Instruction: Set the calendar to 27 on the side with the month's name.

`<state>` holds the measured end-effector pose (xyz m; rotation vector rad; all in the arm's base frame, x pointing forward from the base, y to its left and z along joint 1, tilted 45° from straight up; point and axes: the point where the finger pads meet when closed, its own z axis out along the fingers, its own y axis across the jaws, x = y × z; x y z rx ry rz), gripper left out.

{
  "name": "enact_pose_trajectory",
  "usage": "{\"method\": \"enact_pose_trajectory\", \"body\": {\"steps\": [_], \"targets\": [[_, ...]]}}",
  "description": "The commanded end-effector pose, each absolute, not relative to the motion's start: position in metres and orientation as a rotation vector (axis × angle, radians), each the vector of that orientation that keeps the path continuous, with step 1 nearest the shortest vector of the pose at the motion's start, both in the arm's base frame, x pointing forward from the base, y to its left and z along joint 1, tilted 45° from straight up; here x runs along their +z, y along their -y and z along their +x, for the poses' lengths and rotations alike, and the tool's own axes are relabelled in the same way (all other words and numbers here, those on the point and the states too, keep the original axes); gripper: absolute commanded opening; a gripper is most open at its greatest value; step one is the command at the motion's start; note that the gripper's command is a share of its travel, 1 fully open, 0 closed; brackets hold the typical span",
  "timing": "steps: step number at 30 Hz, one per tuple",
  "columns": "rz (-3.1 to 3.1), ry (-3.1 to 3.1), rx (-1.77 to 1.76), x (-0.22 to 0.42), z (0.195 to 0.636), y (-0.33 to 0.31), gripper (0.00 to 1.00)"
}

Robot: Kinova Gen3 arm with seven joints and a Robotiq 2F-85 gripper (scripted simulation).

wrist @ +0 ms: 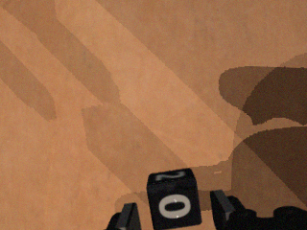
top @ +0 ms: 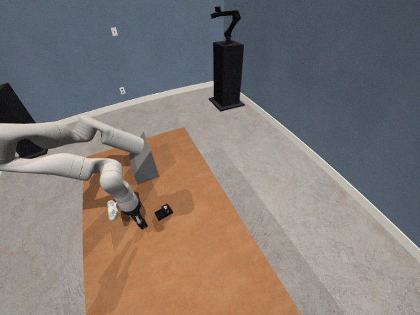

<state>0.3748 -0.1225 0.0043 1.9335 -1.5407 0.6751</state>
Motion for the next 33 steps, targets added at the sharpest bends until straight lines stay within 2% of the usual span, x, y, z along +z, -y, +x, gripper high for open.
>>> {"method": "enact_pose_trajectory", "body": {"steps": [1, 33], "targets": [[1.935, 1.541, 0.676, 0.0046, 0.3753, 0.1219, 0.48], [1.935, 1.541, 0.676, -0.005, 0.3758, 0.1313, 0.48]]}}
